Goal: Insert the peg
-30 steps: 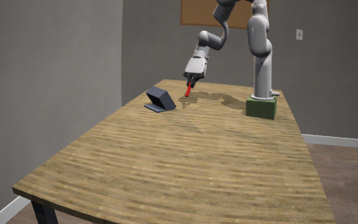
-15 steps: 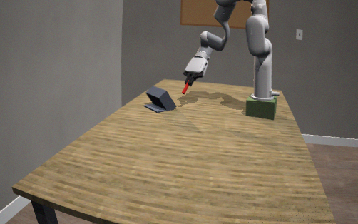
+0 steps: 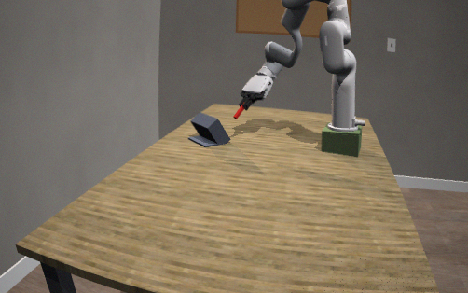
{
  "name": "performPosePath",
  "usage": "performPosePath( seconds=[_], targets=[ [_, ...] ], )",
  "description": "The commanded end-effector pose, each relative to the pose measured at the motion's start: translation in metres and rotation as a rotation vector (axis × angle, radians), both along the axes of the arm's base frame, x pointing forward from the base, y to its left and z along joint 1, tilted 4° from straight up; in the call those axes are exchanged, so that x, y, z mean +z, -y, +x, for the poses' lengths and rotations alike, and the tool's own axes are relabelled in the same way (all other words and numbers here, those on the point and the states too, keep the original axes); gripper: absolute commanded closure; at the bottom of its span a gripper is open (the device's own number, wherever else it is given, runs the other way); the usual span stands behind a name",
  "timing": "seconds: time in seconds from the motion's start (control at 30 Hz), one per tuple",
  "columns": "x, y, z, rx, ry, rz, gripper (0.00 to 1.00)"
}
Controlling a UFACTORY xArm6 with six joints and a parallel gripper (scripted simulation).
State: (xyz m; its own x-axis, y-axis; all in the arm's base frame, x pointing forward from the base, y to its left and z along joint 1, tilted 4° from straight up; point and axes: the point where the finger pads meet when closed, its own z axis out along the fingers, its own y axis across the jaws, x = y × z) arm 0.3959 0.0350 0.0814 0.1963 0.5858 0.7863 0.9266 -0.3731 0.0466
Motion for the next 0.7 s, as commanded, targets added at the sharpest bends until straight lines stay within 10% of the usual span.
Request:
performPosePath(
  seconds=[0.0,0.67],
  targets=[
    [0.003,0.006,0.005,-0.035,0.013,0.017,1.0],
    [0.011,0.032,0.023,-0.181,0.063,0.086,1.0]
  ],
)
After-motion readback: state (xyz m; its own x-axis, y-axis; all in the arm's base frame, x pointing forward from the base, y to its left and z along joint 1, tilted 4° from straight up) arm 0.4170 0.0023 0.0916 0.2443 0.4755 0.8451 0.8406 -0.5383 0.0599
